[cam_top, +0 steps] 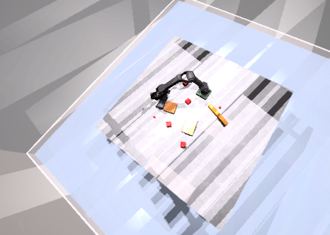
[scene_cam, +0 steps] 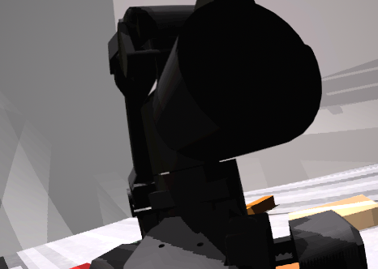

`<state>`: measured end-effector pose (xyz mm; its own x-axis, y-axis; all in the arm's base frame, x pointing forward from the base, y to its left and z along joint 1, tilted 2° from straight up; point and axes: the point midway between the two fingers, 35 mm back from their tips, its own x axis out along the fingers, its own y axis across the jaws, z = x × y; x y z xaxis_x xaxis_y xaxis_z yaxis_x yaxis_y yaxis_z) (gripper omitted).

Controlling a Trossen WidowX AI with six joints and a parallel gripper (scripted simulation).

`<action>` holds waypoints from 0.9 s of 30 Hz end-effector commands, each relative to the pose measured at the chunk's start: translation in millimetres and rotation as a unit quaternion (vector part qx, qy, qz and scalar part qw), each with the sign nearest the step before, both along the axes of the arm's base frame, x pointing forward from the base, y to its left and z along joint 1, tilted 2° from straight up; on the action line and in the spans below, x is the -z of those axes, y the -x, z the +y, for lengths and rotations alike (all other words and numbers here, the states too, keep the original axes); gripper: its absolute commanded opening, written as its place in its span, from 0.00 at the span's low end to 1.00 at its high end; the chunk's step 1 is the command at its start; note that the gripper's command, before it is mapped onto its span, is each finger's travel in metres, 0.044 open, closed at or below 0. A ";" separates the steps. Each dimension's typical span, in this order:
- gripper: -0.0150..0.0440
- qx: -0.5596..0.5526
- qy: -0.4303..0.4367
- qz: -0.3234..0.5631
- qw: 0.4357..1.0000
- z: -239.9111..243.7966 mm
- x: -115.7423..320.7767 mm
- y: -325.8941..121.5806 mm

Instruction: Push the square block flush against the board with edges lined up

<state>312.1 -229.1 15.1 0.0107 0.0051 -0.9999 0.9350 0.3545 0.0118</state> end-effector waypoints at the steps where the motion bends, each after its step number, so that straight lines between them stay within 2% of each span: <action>1: 0.25 0.000 -0.004 0.004 1.000 7.7 3.1 2.6; 20: 0.25 0.000 -0.005 0.004 1.000 32.1 2.5 9.7; 27: 0.25 0.000 -0.005 0.004 1.000 25.5 2.4 6.7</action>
